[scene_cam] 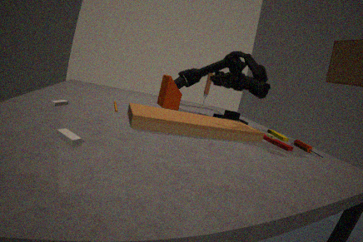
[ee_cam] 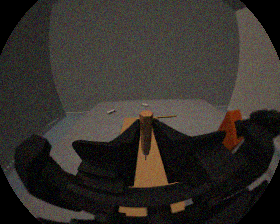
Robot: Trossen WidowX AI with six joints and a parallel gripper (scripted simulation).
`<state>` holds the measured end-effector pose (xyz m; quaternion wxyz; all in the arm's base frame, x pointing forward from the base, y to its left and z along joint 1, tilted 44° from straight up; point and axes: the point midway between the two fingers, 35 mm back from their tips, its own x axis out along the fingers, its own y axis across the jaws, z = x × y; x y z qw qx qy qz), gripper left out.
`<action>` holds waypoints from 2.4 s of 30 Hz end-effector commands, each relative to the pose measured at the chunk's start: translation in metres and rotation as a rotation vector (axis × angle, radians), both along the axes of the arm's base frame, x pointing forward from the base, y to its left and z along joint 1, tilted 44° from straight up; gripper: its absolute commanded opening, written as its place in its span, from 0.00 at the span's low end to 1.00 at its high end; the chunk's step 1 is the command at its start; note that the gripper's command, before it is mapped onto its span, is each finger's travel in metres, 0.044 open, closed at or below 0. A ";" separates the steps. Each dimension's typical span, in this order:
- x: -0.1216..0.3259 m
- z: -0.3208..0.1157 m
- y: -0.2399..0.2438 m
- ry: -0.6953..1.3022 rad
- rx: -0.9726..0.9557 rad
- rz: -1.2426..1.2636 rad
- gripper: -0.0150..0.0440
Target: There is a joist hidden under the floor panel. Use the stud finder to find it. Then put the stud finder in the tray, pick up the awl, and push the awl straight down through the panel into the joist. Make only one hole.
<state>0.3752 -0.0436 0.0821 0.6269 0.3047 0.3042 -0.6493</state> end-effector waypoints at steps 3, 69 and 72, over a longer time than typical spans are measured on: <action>0.001 -0.005 0.005 -0.007 -0.005 -0.003 0.25; 0.002 -0.046 0.046 -0.006 -0.003 -0.003 0.25; 0.002 -0.046 0.046 -0.006 -0.003 -0.003 0.25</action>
